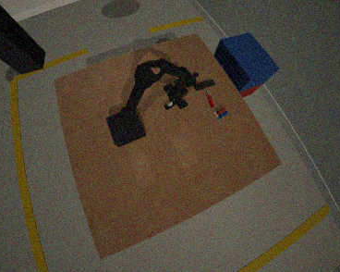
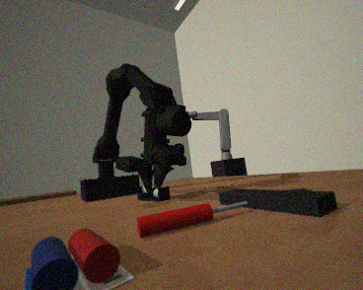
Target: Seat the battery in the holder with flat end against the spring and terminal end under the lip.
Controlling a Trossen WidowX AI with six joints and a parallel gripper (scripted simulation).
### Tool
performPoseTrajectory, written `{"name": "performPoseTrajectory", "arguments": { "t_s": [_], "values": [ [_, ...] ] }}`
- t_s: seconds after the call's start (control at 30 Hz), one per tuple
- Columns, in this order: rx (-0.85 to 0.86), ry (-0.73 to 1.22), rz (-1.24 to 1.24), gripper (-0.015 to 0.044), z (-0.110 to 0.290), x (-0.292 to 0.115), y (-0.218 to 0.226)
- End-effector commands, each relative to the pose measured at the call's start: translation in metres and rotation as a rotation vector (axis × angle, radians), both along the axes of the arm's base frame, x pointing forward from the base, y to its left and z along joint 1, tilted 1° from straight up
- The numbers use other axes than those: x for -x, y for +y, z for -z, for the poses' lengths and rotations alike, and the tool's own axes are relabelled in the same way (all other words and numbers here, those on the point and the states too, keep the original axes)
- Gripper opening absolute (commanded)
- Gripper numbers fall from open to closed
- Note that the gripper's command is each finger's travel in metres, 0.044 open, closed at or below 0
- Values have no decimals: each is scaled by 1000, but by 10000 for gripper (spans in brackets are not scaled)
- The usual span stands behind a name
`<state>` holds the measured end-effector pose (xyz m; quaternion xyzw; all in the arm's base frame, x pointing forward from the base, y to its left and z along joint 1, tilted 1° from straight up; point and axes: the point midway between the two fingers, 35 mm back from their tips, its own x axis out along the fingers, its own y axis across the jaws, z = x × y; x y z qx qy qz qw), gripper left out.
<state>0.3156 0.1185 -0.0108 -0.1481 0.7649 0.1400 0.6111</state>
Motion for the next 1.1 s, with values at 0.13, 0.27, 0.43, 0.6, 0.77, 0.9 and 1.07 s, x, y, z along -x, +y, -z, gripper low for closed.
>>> {"name": "performPoseTrajectory", "arguments": {
  "t_s": [0.13, 0.27, 0.43, 0.6, 0.77, 0.9, 1.07],
  "values": [
    [-25, -44, 0, 78, 3, -2, 2],
    [-31, -59, 0, 78, 3, -2, 1],
    [-39, -79, 0, 78, 4, -1, 1],
    [-47, -99, 0, 78, 4, 0, 1],
    [-54, -119, -1, 78, 4, 1, 0],
    [-60, -135, -1, 78, 5, 2, 0],
    [-66, -154, -1, 78, 5, 4, 0]
  ]
}}
